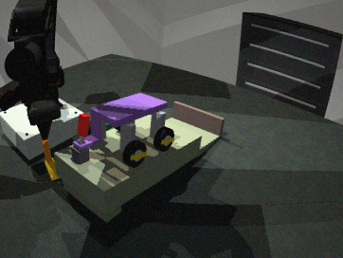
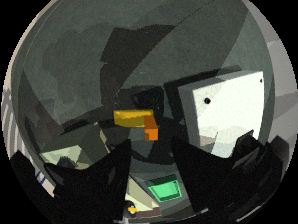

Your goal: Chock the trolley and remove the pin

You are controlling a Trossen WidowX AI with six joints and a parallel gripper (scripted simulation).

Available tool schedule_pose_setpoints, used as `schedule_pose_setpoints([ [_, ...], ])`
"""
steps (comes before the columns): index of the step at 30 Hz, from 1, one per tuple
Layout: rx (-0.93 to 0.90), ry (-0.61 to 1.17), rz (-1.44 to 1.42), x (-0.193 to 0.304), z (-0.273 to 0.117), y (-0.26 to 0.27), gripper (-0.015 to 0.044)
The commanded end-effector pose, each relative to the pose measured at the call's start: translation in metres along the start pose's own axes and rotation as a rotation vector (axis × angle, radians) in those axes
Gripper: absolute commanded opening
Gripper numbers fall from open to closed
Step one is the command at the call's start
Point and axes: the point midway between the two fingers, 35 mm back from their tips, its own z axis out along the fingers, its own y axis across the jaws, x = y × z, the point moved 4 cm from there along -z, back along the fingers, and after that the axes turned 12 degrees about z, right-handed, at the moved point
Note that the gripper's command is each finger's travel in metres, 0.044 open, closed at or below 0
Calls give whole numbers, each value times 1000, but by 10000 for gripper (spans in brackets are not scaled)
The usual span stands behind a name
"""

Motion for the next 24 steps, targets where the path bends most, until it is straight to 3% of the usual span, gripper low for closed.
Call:
schedule_pose_setpoints([
  [1, 6, 5, 6, 1, 6, -1, 190],
  [24, 6, 5, 6, 1, 32, -2, 190],
])
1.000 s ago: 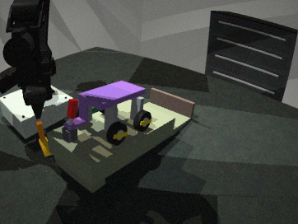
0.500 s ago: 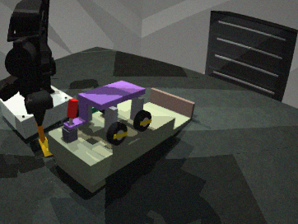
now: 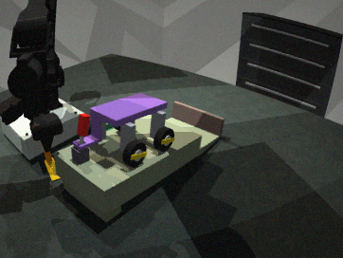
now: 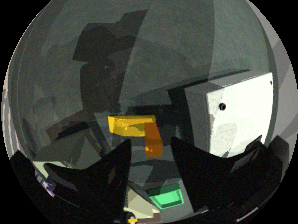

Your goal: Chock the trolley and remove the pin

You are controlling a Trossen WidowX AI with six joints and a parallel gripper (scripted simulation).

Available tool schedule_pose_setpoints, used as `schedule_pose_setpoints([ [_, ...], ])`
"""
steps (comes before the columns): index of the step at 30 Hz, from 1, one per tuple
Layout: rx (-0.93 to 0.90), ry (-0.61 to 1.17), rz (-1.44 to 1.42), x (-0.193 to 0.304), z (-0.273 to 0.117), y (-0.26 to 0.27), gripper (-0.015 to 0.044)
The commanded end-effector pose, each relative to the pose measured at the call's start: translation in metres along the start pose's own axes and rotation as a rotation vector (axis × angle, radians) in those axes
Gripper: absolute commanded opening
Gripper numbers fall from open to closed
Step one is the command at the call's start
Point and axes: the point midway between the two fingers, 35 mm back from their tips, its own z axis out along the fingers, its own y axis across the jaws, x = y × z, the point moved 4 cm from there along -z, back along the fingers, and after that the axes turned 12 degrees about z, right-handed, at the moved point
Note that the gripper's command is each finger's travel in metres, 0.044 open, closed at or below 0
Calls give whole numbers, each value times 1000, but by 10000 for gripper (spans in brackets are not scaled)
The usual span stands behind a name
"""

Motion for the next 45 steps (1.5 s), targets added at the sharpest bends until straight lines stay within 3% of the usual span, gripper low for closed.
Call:
schedule_pose_setpoints([
  [1, 5, 5, 6, 1, 2, -2, 190],
  [22, 5, 5, 6, 1, 27, -2, 190],
  [26, -1, 0, 0, 0, 25, 0, 85],
  [36, -1, 0, 0, 0, 24, 0, 0],
  [45, 5, 5, 6, 0, -8, -5, 0],
])
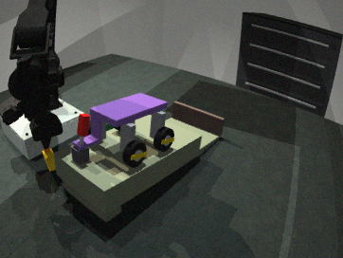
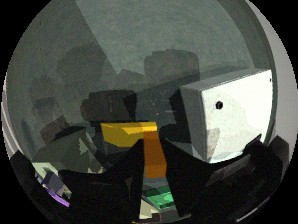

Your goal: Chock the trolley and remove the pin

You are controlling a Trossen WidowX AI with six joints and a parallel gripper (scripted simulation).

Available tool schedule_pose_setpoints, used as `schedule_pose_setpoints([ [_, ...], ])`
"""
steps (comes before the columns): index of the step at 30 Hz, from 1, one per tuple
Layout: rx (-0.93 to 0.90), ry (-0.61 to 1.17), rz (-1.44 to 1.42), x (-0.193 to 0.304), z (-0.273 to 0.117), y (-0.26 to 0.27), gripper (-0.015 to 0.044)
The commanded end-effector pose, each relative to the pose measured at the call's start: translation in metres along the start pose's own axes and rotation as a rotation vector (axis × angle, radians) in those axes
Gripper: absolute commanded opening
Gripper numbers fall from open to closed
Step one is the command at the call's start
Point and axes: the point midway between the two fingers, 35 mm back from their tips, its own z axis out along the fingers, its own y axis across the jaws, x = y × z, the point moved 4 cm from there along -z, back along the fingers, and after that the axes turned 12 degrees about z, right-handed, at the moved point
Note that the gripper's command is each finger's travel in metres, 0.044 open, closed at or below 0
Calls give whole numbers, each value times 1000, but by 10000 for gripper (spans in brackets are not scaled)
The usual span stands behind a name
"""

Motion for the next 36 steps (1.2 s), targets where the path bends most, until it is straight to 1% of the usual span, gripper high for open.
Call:
schedule_pose_setpoints([
  [1, -11, 3, -5, 0, -14, 1, 0],
  [36, -11, 2, -5, 0, -124, 3, 0],
])
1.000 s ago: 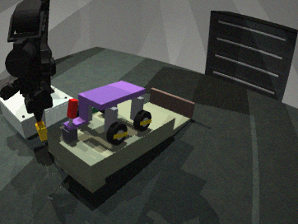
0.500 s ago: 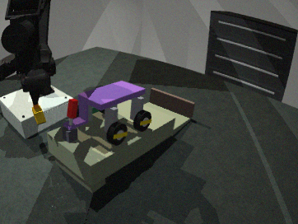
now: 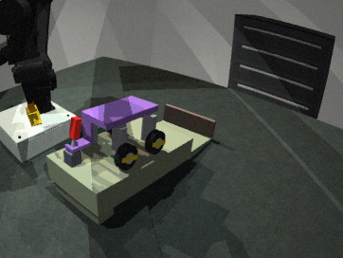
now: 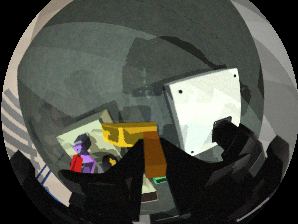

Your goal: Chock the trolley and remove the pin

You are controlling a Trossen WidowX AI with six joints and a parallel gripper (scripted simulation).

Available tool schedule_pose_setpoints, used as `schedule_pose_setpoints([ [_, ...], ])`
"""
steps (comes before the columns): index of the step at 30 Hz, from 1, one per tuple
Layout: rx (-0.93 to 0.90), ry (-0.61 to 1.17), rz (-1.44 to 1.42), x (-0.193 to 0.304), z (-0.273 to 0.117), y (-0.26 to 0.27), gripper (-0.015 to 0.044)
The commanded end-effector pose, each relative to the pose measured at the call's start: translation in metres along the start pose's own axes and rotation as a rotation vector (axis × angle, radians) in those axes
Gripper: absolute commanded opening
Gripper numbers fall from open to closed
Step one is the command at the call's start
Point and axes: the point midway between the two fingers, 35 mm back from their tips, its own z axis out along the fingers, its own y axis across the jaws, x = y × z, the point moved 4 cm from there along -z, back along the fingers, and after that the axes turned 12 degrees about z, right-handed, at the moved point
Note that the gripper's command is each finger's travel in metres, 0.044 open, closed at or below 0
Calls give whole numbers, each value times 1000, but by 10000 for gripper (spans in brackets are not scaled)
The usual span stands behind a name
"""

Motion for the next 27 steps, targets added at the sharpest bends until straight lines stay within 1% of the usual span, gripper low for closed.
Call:
schedule_pose_setpoints([
  [1, -5, 4, -6, 1, -9, 3, 0],
  [8, -6, 4, -52, 1, -9, 3, 0],
  [27, -8, -1, -700, 1, -9, 3, 0],
])
